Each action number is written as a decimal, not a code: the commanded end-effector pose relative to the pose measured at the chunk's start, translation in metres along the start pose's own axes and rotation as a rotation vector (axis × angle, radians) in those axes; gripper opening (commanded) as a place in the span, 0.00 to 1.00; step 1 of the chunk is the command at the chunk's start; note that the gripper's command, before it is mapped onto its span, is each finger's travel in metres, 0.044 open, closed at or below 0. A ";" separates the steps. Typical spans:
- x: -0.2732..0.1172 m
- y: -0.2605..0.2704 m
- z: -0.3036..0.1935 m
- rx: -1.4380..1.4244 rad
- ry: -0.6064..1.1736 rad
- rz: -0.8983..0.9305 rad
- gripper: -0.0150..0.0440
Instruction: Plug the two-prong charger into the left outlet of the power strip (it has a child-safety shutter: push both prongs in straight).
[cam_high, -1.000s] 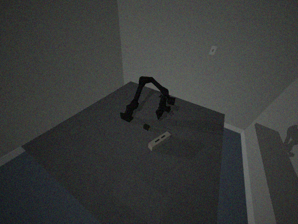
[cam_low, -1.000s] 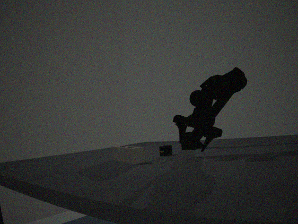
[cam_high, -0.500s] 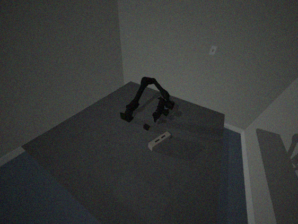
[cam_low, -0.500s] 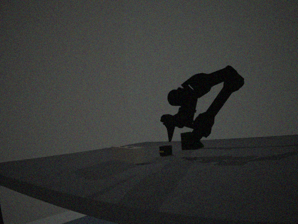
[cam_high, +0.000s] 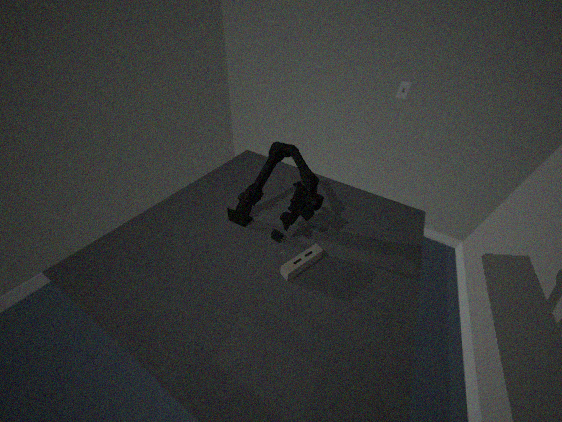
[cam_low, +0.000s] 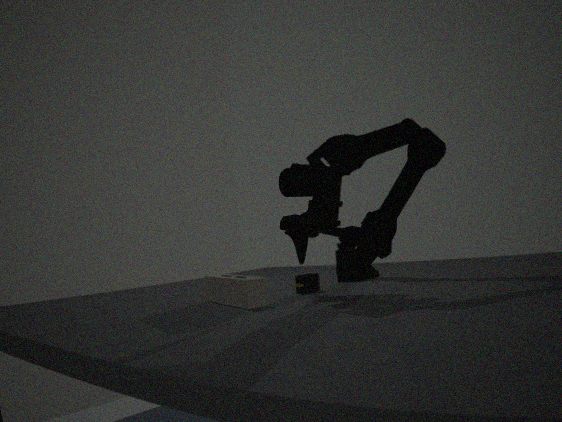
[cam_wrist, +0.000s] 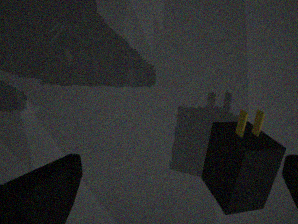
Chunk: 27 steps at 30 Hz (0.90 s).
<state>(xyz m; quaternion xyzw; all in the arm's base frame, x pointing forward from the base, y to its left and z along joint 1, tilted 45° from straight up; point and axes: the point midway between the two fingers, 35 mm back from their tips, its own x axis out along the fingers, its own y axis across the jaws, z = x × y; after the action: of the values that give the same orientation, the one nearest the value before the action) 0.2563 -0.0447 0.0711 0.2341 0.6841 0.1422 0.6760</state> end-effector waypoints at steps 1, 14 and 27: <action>0.000 -0.011 -0.004 0.011 0.009 0.032 1.00; 0.002 -0.044 -0.022 0.049 0.021 0.146 1.00; 0.004 -0.067 -0.038 0.075 0.004 0.251 1.00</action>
<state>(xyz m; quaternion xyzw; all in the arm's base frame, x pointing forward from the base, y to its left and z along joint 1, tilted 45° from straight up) 0.2125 -0.0935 0.0360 0.3376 0.6603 0.1954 0.6417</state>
